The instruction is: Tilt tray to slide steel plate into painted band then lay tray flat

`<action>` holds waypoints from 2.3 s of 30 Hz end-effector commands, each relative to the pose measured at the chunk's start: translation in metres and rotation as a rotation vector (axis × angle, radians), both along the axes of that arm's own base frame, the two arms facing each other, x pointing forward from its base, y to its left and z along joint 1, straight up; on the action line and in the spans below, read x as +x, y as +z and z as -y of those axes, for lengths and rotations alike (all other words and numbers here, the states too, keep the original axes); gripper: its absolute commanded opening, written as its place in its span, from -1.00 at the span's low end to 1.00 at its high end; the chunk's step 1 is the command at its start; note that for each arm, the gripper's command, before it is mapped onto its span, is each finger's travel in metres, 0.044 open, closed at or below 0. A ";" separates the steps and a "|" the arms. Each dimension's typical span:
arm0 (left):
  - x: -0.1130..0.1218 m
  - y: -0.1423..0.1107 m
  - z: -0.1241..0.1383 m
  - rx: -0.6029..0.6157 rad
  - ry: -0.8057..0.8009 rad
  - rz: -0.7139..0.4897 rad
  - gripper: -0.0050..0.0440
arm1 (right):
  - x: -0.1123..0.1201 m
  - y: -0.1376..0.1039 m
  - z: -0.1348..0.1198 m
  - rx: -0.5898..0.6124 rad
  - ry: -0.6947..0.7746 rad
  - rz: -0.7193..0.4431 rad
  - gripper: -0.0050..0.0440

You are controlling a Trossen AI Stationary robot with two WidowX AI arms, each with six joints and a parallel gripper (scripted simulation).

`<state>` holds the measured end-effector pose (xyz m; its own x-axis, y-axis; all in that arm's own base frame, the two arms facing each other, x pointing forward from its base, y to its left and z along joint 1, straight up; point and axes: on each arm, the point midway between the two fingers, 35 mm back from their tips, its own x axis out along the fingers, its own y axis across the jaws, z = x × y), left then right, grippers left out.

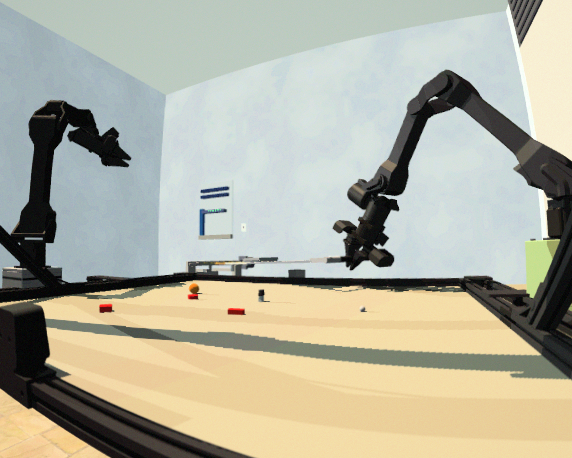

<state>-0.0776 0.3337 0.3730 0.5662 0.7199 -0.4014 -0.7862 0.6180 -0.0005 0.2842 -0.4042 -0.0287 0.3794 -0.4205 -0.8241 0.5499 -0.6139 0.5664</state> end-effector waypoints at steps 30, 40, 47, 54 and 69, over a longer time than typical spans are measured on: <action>0.001 0.001 0.000 0.003 -0.003 0.001 1.00 | 0.002 0.039 0.003 -0.027 -0.001 0.022 -0.80; 0.001 0.001 0.000 0.003 -0.003 0.001 1.00 | 0.002 0.046 0.003 -0.030 -0.001 0.025 -0.80; 0.001 0.001 0.000 0.003 -0.003 0.001 1.00 | 0.002 0.051 0.004 -0.034 -0.001 0.028 -0.80; 0.001 0.001 0.000 0.003 -0.003 0.001 1.00 | 0.003 0.057 0.004 -0.037 -0.001 0.031 -0.80; 0.001 0.001 0.000 0.003 -0.003 0.001 1.00 | 0.004 0.067 0.005 -0.044 -0.001 0.037 -0.80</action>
